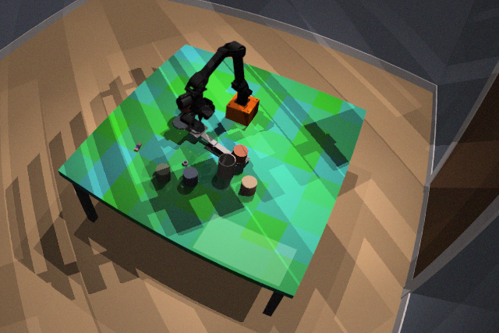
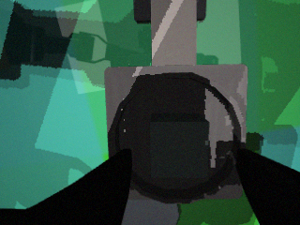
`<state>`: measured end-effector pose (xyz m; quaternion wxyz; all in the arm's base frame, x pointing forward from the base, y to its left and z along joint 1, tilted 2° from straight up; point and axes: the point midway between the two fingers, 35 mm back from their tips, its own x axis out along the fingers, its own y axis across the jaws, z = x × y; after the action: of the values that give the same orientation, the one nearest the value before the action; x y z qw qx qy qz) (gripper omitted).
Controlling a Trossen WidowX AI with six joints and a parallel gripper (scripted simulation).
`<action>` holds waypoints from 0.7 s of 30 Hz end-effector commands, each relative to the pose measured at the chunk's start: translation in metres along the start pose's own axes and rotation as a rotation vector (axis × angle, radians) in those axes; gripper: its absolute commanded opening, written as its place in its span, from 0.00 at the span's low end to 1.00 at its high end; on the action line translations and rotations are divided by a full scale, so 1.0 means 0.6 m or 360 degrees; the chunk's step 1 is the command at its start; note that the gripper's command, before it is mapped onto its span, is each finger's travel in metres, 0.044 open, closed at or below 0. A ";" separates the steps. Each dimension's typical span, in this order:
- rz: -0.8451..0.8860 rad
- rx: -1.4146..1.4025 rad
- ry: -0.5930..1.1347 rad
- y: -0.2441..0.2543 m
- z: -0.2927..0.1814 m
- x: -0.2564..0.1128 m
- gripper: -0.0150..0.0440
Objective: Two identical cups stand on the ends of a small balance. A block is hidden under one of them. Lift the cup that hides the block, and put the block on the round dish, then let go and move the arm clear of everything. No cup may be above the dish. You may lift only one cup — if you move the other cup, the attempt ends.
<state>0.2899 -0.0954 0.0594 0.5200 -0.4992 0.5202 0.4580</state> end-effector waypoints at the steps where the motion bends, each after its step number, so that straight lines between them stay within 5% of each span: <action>1: 0.0010 0.0007 0.0007 0.002 -0.001 0.013 0.69; 13: 0.0011 0.0007 0.0007 0.003 -0.001 0.041 0.69; 17: 0.0011 0.0007 0.0007 0.003 -0.001 0.041 0.52; 21: 0.0011 0.0007 0.0007 0.003 -0.001 0.041 0.47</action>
<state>0.2889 -0.0959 0.0354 0.5195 -0.4967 0.5220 0.4593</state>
